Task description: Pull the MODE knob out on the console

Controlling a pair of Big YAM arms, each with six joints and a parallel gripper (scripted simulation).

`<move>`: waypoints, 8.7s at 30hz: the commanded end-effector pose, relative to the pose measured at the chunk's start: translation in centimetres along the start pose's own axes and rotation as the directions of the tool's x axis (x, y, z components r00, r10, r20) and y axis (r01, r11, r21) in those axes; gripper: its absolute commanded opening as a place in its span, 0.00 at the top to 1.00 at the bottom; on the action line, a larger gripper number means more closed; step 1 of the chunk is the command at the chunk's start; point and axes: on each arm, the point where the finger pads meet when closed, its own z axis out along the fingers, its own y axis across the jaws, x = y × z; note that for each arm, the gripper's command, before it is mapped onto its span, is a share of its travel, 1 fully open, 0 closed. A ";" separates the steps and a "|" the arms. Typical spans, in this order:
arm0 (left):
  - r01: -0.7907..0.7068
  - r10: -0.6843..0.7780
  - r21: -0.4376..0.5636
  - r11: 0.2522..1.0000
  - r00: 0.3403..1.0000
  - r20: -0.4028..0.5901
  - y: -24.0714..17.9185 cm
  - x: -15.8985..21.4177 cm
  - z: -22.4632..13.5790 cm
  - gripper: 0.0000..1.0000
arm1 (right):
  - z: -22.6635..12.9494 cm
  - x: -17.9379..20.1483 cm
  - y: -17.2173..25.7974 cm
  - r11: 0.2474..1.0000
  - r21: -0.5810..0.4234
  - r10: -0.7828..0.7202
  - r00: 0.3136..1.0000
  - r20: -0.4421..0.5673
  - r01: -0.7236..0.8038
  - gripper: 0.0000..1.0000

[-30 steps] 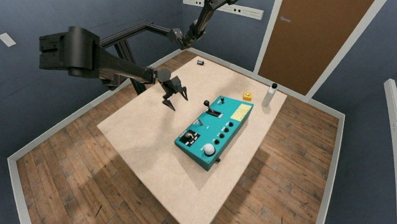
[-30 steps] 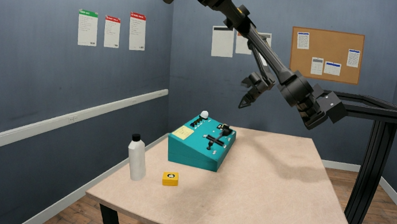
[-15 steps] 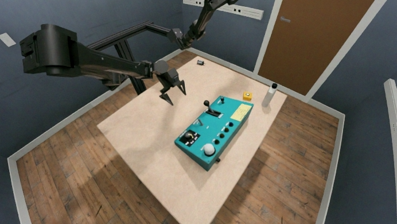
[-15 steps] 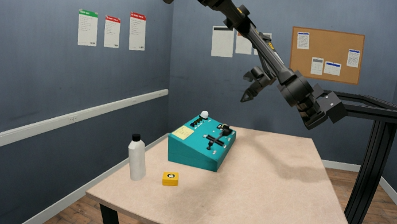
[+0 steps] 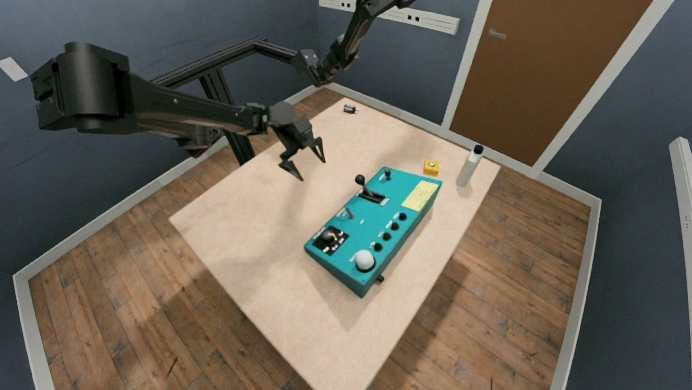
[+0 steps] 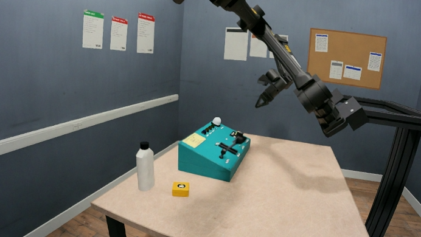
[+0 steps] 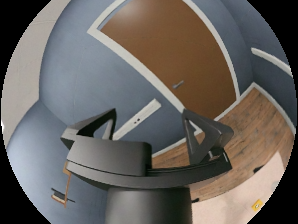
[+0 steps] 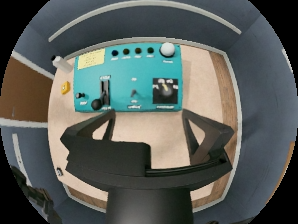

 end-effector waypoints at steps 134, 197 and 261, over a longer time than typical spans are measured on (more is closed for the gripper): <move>0.010 -0.009 -0.022 1.000 0.999 0.040 0.9 -1.7 -0.7 0.00 | 6.4 -0.8 31.6 0.999 -0.043 -0.009 0.929 -0.369 -0.007 0.30; 0.010 -0.009 -0.022 1.000 0.999 0.040 0.9 -1.7 -0.7 0.00 | 21.7 4.7 30.2 1.000 -0.010 0.006 0.926 -0.377 -0.011 0.30; 0.010 -0.009 -0.022 1.000 0.999 0.040 0.9 -1.7 -0.7 0.00 | 22.6 3.6 28.7 0.999 0.014 0.036 0.926 -0.376 -0.034 0.30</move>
